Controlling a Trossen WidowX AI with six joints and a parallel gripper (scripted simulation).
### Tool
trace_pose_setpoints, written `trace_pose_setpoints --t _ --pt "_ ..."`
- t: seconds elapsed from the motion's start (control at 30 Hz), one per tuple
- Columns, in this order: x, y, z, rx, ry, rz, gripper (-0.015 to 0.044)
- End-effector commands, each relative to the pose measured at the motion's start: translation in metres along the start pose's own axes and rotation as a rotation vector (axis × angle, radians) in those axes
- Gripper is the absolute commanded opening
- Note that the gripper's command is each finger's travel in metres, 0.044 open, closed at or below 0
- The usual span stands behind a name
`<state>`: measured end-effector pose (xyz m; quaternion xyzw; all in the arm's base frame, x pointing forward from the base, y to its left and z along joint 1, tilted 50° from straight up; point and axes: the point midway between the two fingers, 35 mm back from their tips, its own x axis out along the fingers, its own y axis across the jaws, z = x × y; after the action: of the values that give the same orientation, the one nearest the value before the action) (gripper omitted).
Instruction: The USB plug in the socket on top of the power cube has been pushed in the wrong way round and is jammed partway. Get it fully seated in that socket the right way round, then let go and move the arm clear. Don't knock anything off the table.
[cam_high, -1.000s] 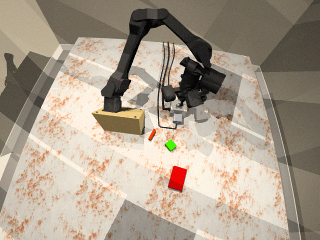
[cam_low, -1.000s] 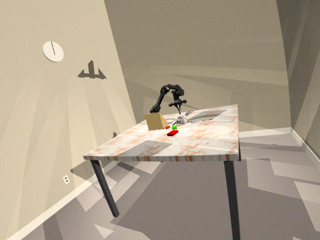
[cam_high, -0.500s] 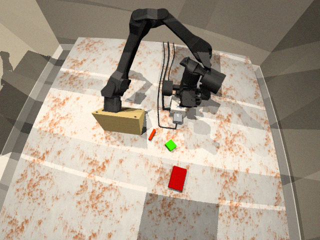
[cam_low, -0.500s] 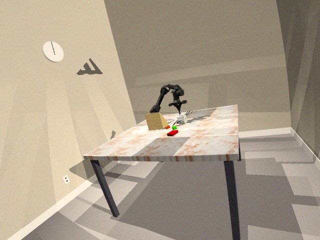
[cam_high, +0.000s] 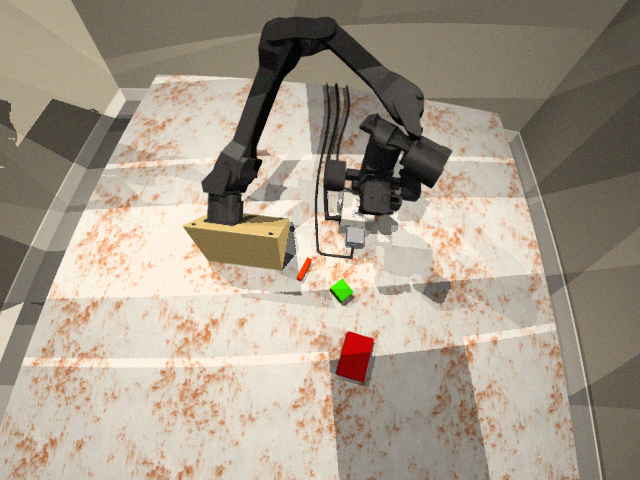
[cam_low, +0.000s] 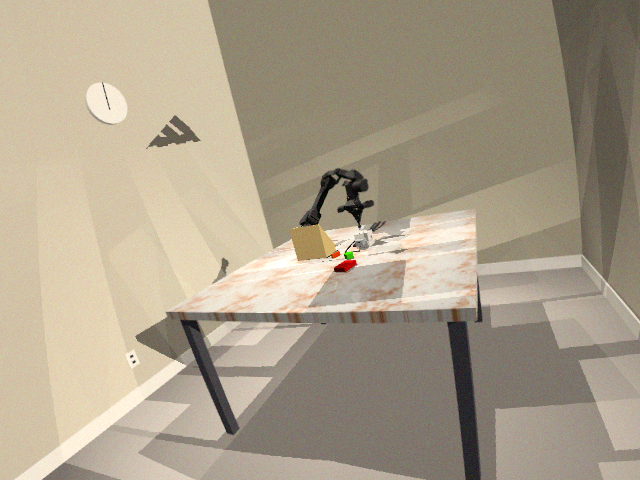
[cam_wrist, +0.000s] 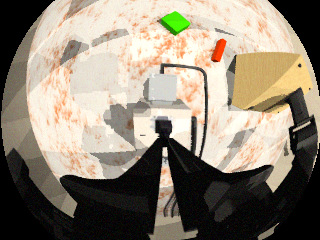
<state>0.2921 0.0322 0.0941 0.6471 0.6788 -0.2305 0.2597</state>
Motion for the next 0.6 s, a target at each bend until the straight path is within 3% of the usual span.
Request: trace_pose_setpoints --t 0.0,0.57 --pt "0.0007 -0.0001 -0.0005 0.0 0.006 0.0 0.0" --pt "0.0026 -0.0003 -0.0017 0.001 0.022 0.0 0.0"
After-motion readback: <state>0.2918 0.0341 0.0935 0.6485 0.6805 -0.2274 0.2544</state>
